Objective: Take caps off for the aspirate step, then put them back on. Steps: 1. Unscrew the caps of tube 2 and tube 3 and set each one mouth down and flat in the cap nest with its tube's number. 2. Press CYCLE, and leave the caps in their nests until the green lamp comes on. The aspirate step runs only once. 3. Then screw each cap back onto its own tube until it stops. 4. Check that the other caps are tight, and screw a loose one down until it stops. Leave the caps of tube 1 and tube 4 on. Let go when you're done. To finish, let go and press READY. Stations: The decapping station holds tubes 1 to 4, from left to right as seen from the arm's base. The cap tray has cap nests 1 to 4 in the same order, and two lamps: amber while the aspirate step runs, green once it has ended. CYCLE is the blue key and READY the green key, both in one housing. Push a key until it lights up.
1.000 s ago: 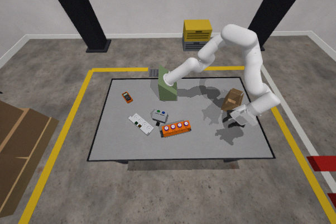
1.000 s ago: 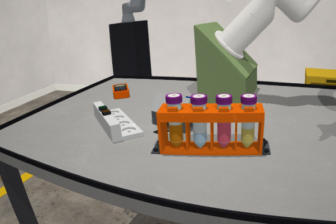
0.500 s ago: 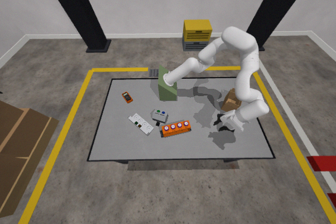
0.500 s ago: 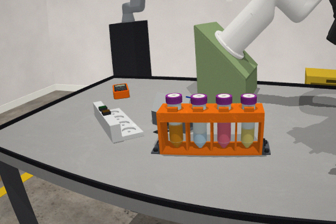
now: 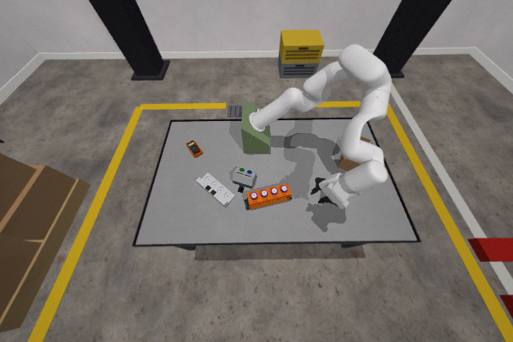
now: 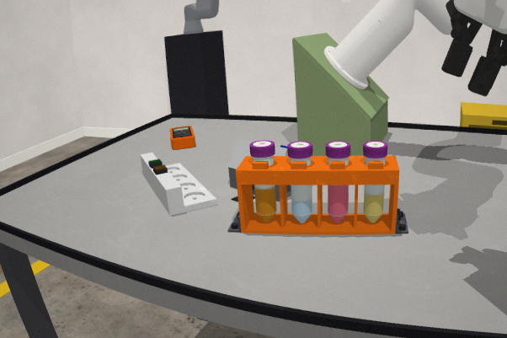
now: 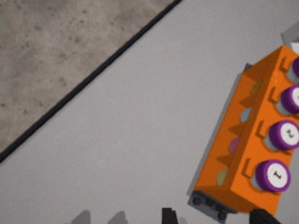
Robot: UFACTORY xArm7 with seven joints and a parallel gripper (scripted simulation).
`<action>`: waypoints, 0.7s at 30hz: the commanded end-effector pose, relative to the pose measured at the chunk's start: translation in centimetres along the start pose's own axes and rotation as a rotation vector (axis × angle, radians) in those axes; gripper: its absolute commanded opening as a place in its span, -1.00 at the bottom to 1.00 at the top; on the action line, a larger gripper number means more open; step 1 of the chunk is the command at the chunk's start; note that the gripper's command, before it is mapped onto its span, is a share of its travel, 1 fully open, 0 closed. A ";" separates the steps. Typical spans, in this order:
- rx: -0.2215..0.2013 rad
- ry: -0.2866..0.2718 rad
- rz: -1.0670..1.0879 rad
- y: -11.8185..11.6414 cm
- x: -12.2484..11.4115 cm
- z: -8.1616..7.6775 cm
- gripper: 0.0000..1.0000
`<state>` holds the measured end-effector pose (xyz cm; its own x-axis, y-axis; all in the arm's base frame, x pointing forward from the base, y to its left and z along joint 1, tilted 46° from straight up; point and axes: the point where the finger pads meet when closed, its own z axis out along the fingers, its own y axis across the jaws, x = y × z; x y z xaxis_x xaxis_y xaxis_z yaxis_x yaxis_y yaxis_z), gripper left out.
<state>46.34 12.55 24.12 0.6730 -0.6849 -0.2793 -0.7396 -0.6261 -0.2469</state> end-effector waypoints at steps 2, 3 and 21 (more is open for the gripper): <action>0.021 -0.078 0.053 0.9 1.5 1.0 -0.08; 0.021 -0.078 0.053 1.1 1.9 1.2 -0.08; 0.042 -0.146 0.110 5.3 6.4 5.5 -0.08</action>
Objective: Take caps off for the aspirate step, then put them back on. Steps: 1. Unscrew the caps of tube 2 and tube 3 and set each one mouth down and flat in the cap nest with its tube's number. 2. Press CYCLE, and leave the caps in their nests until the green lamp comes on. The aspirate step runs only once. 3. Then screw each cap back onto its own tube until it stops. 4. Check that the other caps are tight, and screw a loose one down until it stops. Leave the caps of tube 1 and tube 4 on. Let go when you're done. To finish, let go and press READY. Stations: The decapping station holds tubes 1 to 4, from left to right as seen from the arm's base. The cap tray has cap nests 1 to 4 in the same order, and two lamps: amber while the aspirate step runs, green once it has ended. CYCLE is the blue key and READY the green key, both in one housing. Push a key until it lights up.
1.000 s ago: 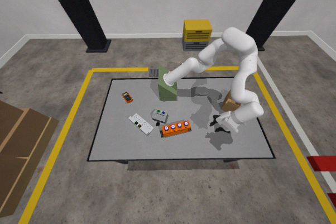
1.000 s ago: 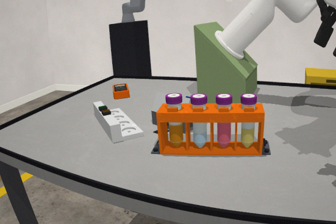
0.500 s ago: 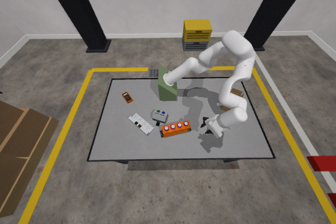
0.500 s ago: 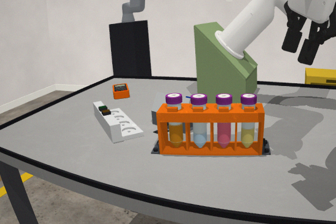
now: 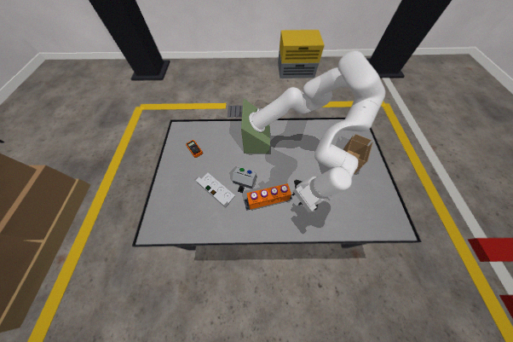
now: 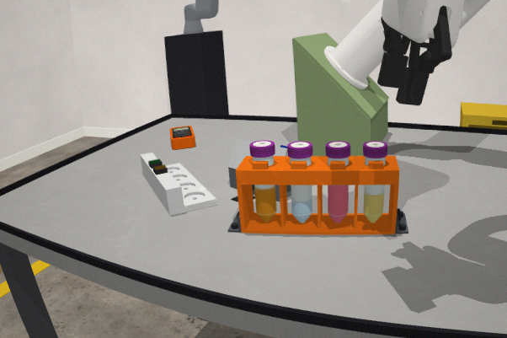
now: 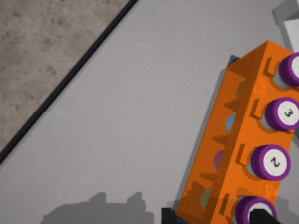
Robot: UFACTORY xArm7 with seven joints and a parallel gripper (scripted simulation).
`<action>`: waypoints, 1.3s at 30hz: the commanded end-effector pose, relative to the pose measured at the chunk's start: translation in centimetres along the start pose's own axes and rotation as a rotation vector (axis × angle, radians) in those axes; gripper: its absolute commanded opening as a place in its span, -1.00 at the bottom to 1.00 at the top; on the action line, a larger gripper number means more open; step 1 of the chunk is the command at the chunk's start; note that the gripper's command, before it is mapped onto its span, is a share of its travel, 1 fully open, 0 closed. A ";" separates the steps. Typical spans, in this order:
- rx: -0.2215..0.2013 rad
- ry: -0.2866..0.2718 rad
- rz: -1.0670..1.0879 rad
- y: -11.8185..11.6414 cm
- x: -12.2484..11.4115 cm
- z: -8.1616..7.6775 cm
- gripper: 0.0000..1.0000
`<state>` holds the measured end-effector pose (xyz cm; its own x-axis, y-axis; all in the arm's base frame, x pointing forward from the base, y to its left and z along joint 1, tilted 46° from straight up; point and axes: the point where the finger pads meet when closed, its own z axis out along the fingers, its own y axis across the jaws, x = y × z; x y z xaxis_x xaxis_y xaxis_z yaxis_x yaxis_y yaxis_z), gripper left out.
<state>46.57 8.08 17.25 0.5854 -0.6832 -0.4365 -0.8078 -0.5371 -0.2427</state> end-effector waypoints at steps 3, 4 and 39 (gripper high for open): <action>0.025 -0.046 0.048 1.5 2.1 1.0 -0.08; 0.032 -0.061 0.063 1.8 2.4 1.3 -0.08; 0.136 -0.180 0.257 11.8 10.5 7.8 -0.08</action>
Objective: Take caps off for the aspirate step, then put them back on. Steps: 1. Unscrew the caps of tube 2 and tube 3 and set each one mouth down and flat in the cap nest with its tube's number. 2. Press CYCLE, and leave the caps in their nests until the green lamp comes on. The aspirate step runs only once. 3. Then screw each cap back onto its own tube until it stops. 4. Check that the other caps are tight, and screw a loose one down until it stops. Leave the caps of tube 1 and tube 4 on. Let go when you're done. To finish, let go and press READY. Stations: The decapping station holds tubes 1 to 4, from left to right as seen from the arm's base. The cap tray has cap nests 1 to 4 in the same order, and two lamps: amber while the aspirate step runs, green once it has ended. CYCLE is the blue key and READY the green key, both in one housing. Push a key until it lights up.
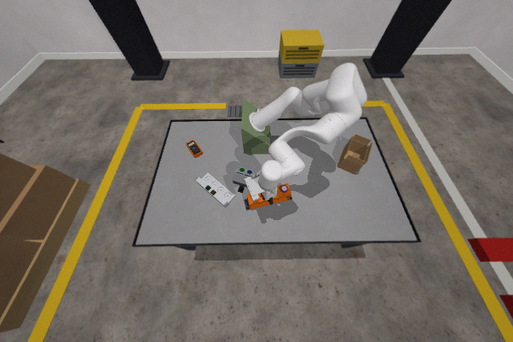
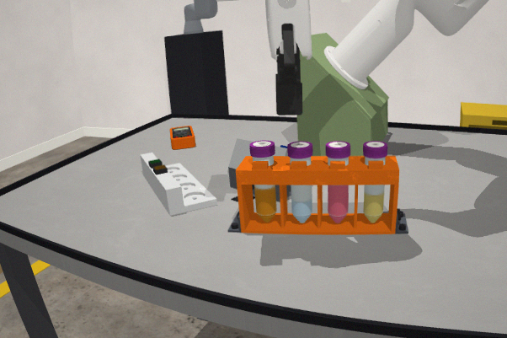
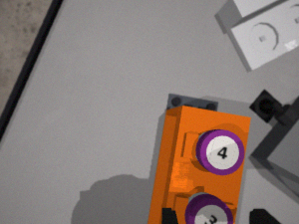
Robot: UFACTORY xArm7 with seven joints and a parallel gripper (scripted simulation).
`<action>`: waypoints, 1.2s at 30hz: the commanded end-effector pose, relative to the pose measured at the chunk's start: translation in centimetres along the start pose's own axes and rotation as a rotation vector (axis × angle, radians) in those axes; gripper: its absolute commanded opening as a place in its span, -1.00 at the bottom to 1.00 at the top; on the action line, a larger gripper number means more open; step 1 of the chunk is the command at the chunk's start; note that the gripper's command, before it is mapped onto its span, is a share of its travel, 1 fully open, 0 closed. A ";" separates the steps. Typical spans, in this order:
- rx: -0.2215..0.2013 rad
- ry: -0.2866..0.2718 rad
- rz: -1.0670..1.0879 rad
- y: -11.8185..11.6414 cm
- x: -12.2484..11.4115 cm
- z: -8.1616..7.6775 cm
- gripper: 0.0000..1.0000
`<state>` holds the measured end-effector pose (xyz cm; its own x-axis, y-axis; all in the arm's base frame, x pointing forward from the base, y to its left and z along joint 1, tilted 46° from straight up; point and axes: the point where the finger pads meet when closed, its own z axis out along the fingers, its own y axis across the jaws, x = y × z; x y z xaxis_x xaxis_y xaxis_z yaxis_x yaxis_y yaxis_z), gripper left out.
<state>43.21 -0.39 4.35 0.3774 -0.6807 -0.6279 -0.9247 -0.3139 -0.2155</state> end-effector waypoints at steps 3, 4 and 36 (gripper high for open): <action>0.021 -0.010 0.030 2.2 2.5 0.6 -0.08; 0.021 -0.010 0.030 2.6 2.8 0.8 -0.08; 0.098 -0.038 0.164 9.8 8.2 3.1 -0.08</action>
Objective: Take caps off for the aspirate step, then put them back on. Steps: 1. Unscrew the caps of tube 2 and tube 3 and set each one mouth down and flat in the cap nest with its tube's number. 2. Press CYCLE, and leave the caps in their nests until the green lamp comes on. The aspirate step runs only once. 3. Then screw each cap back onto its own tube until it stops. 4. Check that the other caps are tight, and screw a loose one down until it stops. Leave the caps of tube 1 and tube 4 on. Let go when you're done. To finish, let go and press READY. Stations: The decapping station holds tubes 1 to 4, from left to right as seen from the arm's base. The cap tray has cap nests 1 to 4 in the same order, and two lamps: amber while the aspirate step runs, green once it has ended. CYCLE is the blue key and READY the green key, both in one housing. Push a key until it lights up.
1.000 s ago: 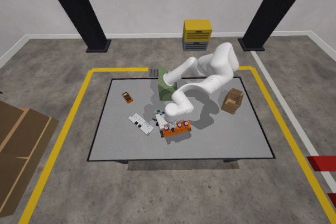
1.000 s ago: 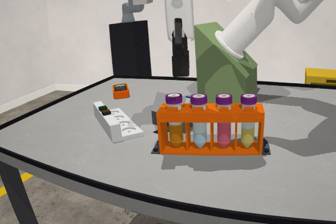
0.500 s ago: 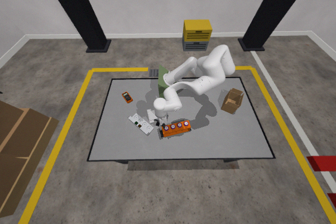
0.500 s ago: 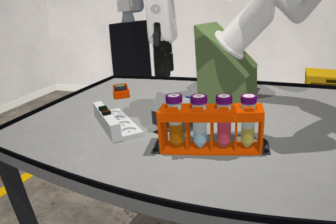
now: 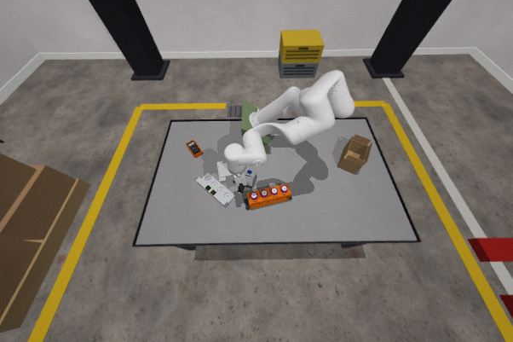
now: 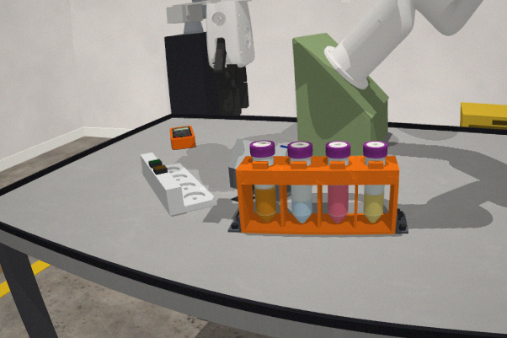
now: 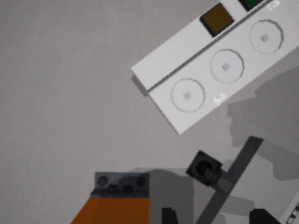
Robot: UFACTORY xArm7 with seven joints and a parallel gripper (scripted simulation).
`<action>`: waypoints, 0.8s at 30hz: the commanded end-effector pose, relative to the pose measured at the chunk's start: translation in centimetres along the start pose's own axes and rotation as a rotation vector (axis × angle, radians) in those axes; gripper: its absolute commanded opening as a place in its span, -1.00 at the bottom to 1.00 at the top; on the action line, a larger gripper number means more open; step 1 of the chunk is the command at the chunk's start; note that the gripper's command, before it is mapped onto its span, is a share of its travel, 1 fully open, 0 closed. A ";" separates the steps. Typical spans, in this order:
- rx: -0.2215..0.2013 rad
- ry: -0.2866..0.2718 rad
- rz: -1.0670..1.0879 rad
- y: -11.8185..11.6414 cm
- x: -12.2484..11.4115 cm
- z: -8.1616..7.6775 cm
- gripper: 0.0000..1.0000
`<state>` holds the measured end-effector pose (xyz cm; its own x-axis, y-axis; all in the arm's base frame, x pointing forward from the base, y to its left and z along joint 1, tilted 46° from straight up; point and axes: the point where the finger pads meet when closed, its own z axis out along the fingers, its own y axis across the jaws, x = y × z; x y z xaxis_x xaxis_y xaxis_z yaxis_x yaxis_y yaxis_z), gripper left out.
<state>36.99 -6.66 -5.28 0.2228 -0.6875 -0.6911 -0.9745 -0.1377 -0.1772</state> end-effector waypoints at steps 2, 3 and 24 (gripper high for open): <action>0.004 0.005 0.001 0.0 0.2 -0.2 -0.08; 0.004 0.005 0.001 0.0 0.2 -0.2 -0.08; 0.006 0.002 0.787 -3.9 -8.9 -0.2 -0.08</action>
<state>38.25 -1.48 -0.12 -0.4368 -0.5967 -0.6732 -0.8981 0.3310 0.2894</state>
